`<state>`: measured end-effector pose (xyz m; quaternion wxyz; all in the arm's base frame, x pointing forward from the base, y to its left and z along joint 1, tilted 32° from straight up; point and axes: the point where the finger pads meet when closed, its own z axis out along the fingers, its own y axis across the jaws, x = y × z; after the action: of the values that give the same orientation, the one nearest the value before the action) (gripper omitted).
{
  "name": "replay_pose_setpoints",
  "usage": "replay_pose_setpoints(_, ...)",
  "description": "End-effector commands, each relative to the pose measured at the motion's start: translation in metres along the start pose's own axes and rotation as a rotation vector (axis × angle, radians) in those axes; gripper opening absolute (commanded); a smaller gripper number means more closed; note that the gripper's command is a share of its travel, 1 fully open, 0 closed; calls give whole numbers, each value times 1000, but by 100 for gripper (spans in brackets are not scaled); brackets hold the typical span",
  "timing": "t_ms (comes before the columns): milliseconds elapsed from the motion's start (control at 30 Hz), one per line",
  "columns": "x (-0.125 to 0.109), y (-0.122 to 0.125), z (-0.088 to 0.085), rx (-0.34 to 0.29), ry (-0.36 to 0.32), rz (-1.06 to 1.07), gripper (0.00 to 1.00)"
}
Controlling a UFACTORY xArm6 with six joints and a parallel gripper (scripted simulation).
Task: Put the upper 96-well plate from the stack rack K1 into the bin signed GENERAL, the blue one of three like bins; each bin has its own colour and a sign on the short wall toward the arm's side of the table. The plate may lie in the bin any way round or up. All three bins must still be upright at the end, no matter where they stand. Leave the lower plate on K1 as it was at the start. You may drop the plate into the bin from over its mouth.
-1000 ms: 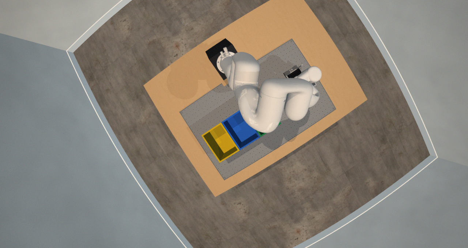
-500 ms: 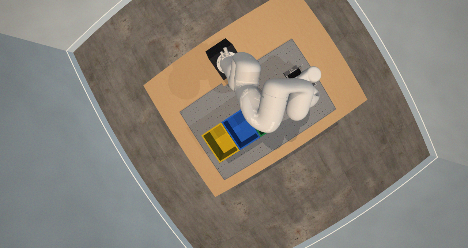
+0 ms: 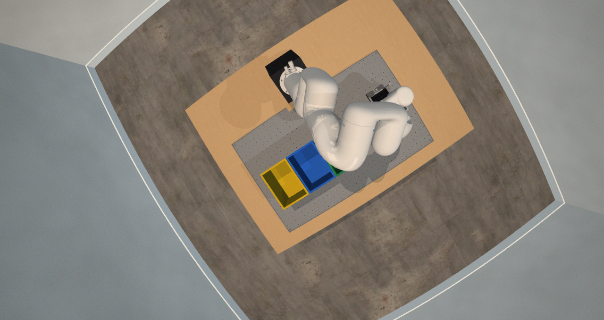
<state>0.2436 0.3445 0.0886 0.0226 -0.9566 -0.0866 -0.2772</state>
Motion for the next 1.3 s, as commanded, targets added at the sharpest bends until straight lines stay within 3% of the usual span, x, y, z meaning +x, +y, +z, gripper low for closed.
replay_pose_setpoints(0,1,-1,2,2,2,0,100)
replay_pose_setpoints(733,1,-1,4,2,2,0,100)
replay_pose_setpoints(767,1,-1,4,2,2,0,0)
replay_pose_setpoints(1267,1,-1,4,2,2,0,0)
